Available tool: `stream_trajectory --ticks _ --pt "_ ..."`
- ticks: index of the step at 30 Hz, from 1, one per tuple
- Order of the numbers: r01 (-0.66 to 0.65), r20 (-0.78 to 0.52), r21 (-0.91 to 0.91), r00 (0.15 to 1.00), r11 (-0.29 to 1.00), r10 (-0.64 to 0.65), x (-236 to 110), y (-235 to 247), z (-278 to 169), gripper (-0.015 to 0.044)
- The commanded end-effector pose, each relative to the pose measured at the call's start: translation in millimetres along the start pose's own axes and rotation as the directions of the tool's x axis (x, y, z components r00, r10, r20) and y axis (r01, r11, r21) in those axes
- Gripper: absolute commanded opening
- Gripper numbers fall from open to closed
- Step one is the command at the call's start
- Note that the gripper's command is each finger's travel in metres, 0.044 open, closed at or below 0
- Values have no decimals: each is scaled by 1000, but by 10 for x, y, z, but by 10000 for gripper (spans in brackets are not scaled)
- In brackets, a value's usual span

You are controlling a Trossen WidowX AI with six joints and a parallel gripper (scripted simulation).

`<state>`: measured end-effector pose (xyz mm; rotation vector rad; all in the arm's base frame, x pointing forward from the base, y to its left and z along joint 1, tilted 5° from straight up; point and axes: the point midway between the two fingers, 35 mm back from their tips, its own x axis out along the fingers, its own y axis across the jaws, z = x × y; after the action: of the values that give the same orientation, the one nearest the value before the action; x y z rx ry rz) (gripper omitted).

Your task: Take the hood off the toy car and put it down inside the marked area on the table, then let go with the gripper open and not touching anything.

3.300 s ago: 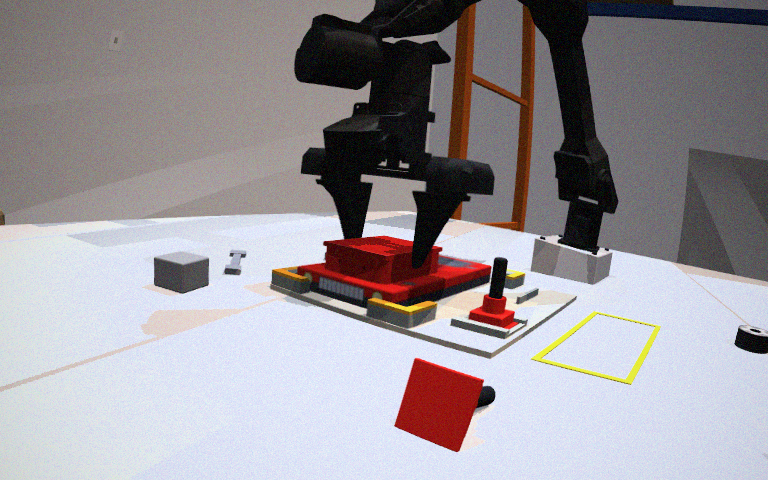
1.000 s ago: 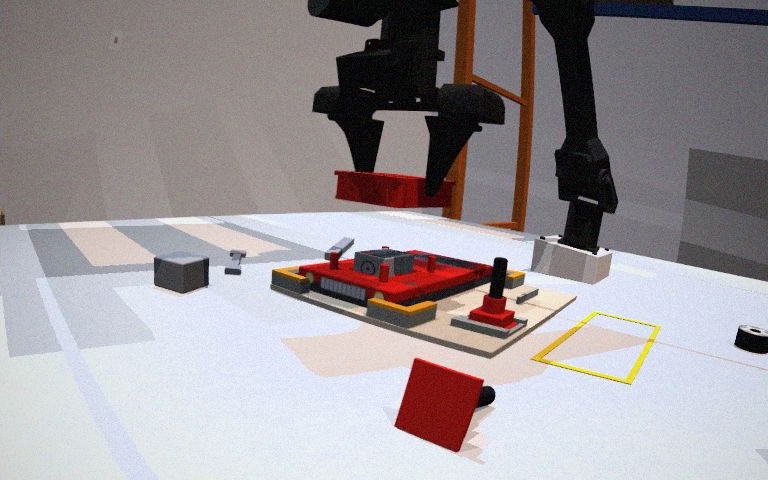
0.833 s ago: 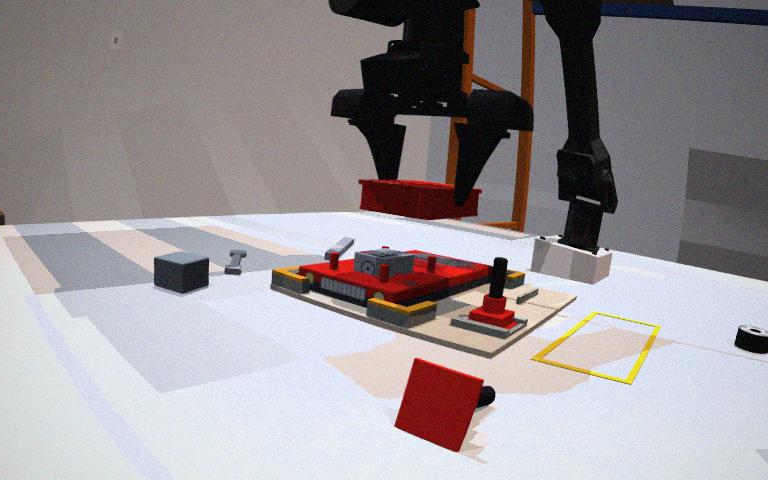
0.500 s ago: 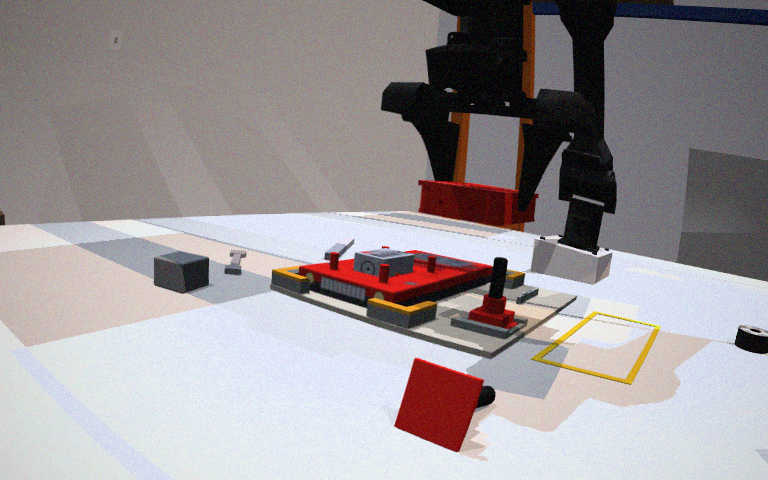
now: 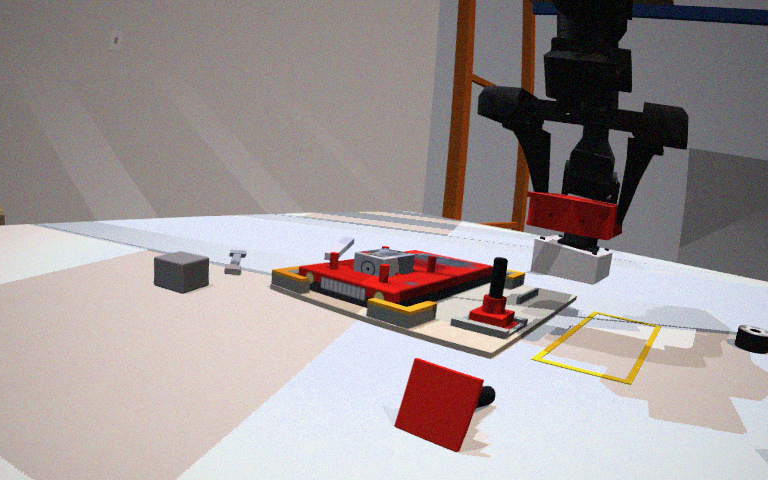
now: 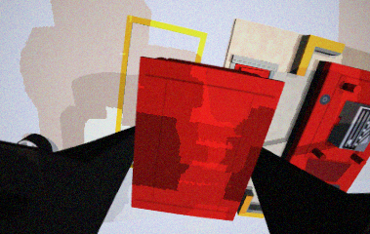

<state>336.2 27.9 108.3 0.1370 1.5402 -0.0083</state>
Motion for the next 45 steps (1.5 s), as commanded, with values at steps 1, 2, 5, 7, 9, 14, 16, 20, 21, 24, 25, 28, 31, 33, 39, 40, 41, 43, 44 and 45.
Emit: stream_trajectory --ticks 1,2,5,7,9,14,16,20,21,24,25,28,31,33,39,40,41,43,44,45 --pt "-4 9 2 1000 1000 4 -30 169 -67 0" --pt "-5 9 2 1000 1000 5 -32 222 -89 0" --pt "-8 9 2 1000 1000 8 -36 378 -159 0" --pt "-9 9 2 1000 1000 9 -38 445 -194 0" --pt "-9 9 2 1000 1000 9 -37 454 -198 0" --pt "-9 9 2 1000 1000 9 -6 455 -194 0" --pt "-9 9 2 1000 1000 9 14 456 -192 0" --pt "-9 9 2 1000 1000 9 52 457 -188 0" --pt "-9 9 2 1000 1000 9 62 457 -187 0" --pt "-9 9 2 1000 1000 9 91 458 -184 0" --pt "-9 9 2 1000 1000 9 101 458 -183 0" --pt "-9 9 2 1000 1000 9 130 459 -181 0" --pt "-9 9 2 1000 1000 9 160 460 -179 0" --pt "-9 9 2 1000 1000 9 179 460 -177 0" --pt "-9 9 2 1000 1000 9 238 462 -175 0" --pt "-9 9 2 1000 1000 9 247 462 -174 0" --pt "-9 9 2 1000 1000 9 257 462 -174 0" --pt "-9 9 2 1000 1000 9 277 462 -174 0" --pt "-9 9 2 1000 1000 9 286 462 -173 0" --pt "-10 9 2 1000 1000 9 296 462 -173 0"
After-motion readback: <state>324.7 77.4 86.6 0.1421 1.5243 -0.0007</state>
